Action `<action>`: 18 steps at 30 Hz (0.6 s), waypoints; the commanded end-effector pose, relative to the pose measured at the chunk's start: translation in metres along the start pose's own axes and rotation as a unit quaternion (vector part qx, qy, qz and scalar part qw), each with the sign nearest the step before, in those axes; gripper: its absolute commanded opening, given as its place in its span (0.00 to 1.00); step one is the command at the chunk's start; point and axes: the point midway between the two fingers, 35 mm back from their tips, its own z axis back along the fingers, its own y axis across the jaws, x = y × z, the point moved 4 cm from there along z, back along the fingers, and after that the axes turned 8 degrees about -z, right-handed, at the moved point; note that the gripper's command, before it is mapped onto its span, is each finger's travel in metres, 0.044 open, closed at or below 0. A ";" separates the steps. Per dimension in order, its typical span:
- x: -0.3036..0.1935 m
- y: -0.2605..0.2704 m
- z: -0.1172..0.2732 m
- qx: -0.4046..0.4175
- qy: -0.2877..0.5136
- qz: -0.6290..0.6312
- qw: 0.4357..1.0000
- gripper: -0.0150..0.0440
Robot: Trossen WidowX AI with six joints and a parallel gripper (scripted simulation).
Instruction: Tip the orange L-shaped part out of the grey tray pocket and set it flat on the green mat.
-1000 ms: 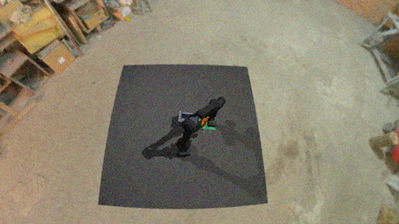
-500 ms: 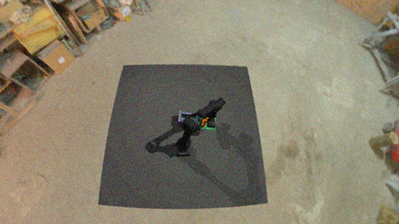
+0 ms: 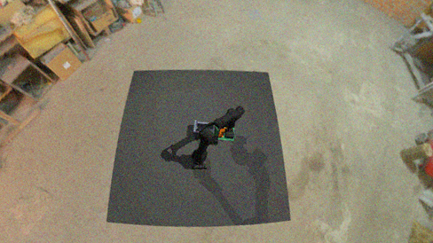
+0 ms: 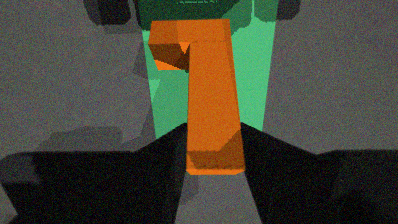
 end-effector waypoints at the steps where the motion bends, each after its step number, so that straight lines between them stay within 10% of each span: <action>1: 0.000 0.000 0.000 0.000 0.000 0.000 1.000 0.48; 11: -0.002 -0.003 0.046 0.000 0.001 0.001 1.000 0.92; 18: 0.000 0.000 0.088 0.001 0.001 0.001 1.000 0.93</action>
